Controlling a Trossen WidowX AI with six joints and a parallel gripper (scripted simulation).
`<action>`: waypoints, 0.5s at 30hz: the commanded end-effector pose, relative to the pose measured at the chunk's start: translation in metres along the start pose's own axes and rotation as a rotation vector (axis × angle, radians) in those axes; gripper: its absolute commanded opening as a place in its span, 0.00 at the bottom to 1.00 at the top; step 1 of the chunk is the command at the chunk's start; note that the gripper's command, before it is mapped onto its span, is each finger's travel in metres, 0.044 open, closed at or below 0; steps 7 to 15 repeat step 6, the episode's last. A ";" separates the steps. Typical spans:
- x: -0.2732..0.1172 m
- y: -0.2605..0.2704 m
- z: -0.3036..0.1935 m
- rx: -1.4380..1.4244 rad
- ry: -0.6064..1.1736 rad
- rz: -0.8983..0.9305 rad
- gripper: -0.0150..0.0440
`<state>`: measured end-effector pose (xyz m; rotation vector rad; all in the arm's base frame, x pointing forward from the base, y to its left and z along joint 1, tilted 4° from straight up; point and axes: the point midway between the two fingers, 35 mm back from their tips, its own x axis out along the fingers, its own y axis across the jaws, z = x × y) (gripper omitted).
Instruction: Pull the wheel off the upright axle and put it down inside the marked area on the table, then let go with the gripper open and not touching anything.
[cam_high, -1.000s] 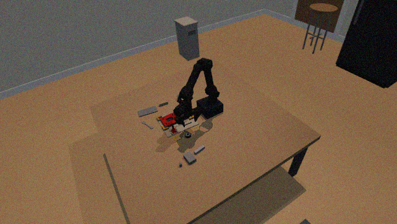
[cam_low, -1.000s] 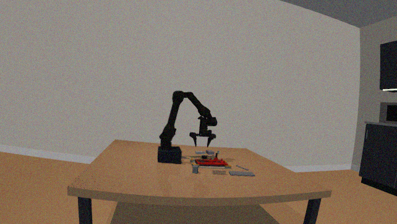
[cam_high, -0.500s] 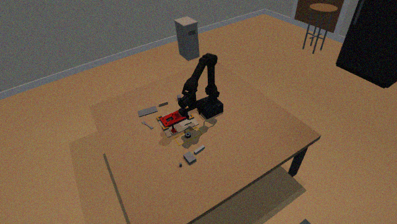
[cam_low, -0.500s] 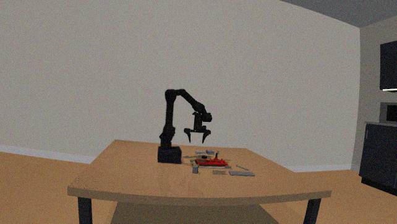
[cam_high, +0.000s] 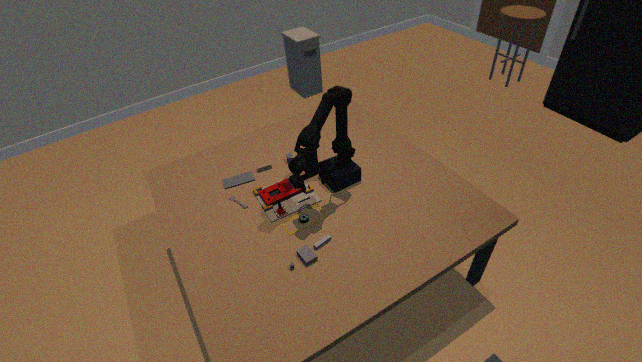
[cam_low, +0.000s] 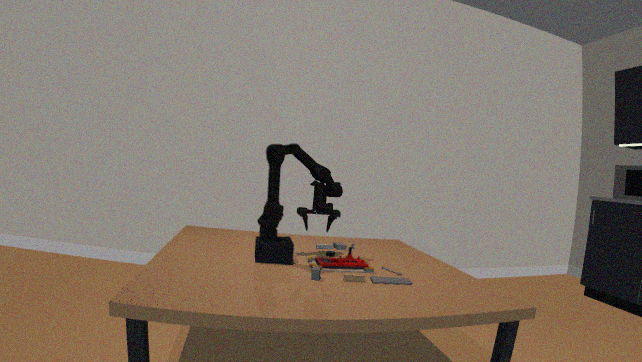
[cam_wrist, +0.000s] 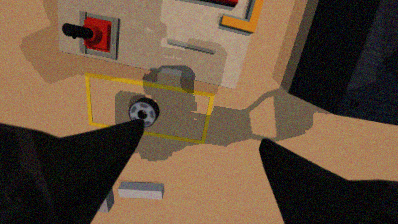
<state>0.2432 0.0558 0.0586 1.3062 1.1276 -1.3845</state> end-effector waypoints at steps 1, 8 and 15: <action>0.000 -0.001 0.000 0.005 0.001 -0.004 1.00; 0.000 -0.001 0.000 0.005 0.001 -0.004 1.00; 0.000 -0.001 0.000 0.005 0.001 -0.004 1.00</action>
